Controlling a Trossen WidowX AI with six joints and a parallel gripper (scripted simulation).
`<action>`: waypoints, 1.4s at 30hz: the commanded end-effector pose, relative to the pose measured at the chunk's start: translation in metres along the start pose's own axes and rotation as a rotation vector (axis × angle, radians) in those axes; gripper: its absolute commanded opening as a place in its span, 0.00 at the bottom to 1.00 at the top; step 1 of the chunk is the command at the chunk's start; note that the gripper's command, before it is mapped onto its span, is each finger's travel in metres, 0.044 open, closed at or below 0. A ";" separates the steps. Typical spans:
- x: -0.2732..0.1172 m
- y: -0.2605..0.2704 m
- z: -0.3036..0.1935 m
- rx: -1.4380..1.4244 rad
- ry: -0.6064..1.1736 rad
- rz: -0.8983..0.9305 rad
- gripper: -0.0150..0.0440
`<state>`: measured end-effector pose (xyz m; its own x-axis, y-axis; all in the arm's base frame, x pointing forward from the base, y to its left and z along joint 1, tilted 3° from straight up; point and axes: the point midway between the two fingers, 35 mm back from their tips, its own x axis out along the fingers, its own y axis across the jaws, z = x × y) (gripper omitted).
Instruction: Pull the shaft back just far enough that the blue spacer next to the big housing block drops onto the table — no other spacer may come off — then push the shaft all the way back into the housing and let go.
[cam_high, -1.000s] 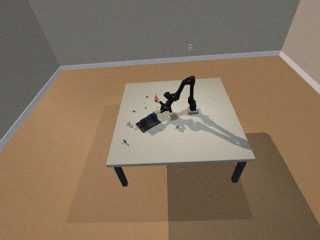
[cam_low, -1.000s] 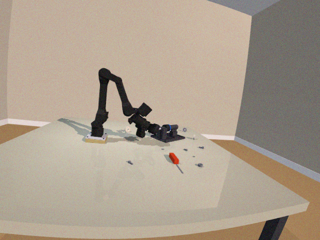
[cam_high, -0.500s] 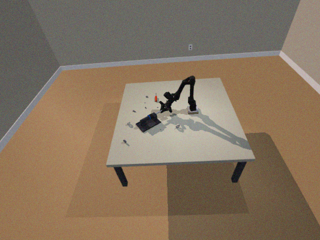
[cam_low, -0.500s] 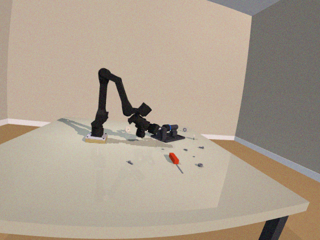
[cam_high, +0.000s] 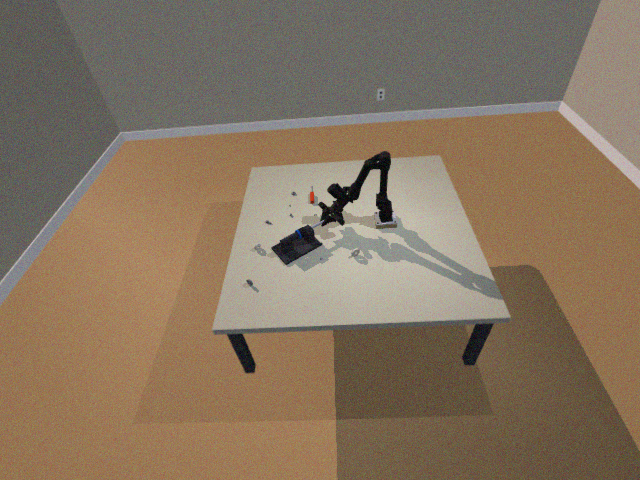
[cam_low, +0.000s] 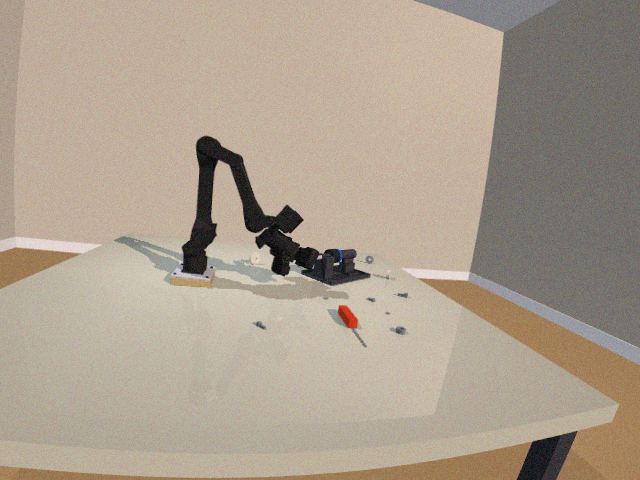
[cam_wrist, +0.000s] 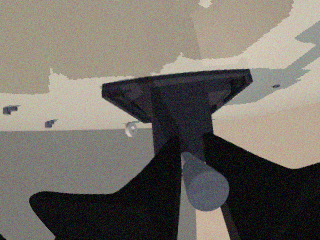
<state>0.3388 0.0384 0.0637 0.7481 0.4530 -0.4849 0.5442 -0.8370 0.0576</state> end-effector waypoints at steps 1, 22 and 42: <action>-0.001 0.000 0.000 -0.006 0.001 0.000 0.25; -0.002 0.000 0.001 -0.006 0.001 0.000 0.25; -0.004 0.000 0.002 -0.006 0.000 0.000 0.25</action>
<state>0.3356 0.0363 0.0636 0.7479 0.4529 -0.4853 0.5442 -0.8370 0.0576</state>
